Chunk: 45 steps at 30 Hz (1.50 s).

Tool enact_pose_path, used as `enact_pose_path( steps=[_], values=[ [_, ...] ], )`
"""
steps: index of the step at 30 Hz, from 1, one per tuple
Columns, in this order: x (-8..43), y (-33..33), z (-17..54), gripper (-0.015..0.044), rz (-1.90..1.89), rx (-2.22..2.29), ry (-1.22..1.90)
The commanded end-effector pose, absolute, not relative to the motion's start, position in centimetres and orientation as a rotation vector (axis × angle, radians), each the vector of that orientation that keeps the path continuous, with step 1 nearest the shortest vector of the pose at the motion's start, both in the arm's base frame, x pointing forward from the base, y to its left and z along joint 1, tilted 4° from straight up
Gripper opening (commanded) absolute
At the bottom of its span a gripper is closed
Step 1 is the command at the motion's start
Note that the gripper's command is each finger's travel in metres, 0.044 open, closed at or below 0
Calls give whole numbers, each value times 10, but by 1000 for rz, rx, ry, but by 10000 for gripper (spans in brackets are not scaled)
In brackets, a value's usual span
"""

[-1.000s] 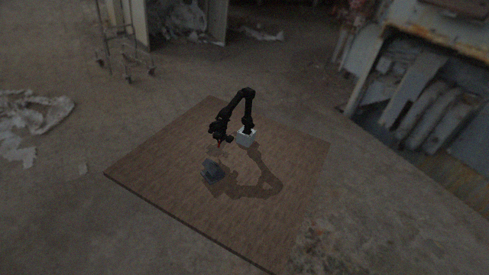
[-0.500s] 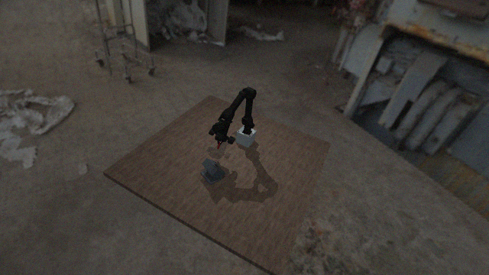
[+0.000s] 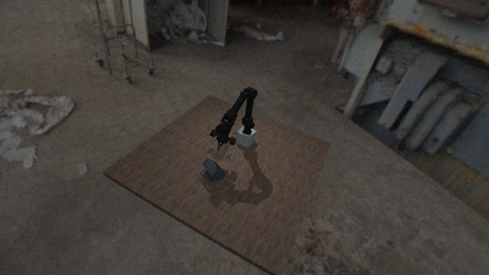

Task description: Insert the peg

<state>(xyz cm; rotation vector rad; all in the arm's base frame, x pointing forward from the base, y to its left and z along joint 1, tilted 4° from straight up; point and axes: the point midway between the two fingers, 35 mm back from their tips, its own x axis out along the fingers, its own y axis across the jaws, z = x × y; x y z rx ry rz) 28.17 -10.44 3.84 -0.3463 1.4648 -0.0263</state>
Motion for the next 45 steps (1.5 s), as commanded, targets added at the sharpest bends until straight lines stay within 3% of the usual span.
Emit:
enact_pose_path(
  steps=[1, 45],
  values=[
    [284, -100, 39, 0, -10, -397, 1447],
    [318, -57, 51, 0, 131, -845, 1246]
  ],
)
